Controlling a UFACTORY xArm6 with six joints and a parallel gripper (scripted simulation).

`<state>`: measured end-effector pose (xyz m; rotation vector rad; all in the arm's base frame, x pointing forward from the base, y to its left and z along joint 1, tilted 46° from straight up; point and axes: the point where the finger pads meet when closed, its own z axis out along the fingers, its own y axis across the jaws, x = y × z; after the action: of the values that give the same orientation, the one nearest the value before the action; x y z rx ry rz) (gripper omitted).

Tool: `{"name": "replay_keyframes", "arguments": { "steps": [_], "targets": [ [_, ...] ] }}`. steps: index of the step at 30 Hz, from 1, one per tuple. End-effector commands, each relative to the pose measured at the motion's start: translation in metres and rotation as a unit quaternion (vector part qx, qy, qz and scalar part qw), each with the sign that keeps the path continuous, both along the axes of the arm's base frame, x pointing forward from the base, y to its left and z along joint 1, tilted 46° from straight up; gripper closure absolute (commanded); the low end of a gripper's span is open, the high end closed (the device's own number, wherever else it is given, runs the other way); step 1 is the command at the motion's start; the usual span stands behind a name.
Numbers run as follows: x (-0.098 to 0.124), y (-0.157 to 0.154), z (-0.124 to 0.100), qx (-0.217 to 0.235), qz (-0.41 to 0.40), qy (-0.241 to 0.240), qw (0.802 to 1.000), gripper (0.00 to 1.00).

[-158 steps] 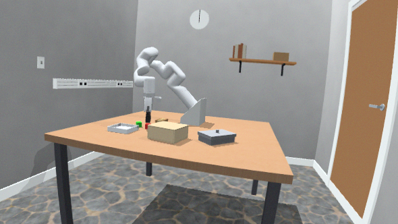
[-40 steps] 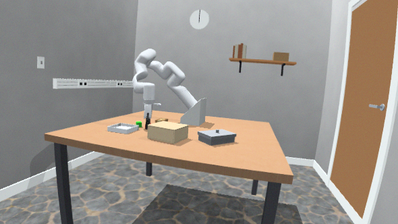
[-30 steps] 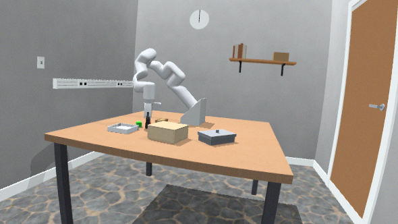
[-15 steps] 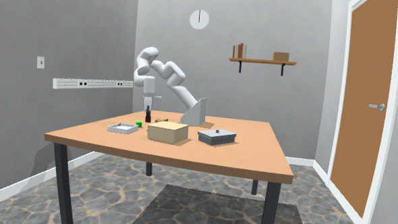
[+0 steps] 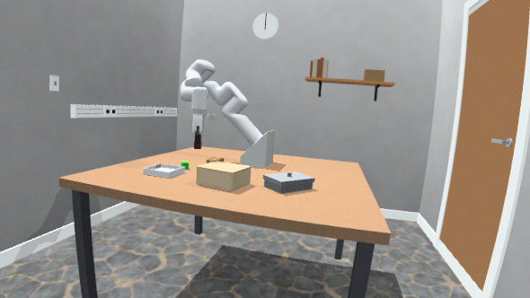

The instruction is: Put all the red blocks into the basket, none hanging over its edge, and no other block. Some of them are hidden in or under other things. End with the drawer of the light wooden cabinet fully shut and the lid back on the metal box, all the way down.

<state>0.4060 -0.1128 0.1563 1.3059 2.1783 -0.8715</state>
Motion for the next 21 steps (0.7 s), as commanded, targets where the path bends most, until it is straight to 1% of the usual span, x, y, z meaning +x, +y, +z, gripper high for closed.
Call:
{"name": "replay_keyframes", "arguments": {
  "steps": [1, 10, 21],
  "targets": [
    [-0.001, 0.013, 0.014, -0.001, -0.001, 0.0, 1.0, 1.0],
    [-0.003, 0.03, 0.031, -0.001, -0.001, 0.0, 1.0, 1.0],
    [-0.003, 0.035, 0.035, -0.001, -0.001, 0.0, 1.0, 1.0]
  ]
}}
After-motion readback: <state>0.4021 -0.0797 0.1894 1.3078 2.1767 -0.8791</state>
